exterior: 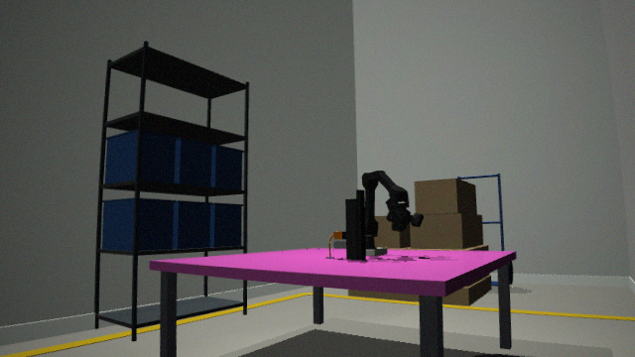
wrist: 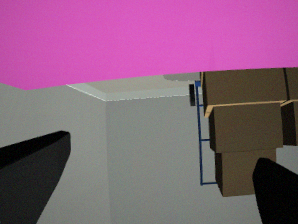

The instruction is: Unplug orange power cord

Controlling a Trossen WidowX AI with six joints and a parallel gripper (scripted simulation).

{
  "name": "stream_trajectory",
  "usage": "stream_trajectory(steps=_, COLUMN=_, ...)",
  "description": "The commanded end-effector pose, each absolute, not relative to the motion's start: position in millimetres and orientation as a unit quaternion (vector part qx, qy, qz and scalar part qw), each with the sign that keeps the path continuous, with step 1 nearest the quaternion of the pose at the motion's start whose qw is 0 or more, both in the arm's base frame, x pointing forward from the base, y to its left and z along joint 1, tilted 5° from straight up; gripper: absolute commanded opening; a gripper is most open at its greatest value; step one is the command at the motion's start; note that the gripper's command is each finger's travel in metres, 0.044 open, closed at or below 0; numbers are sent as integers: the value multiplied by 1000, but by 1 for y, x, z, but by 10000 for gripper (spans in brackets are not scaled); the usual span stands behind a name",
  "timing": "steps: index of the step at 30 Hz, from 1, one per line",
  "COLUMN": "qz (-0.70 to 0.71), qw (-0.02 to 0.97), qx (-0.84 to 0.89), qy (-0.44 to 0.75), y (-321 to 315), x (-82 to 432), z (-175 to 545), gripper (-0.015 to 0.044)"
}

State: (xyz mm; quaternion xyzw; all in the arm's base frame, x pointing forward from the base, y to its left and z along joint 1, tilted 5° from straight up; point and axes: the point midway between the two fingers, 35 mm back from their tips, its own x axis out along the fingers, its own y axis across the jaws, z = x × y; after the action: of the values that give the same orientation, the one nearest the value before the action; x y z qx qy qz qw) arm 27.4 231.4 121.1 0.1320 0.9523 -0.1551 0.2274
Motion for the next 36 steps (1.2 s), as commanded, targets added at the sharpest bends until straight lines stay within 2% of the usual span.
stream_trajectory(steps=1, qz=-154, qw=228, qx=132, qy=952, y=232, x=28, z=121, gripper=374)
stream_trajectory(steps=9, qz=-72, qw=277, qx=126, qy=950, y=239, x=39, z=115, gripper=164)
stream_trajectory(steps=36, qz=190, qw=484, qx=109, qy=847, y=258, x=128, z=104, gripper=160)
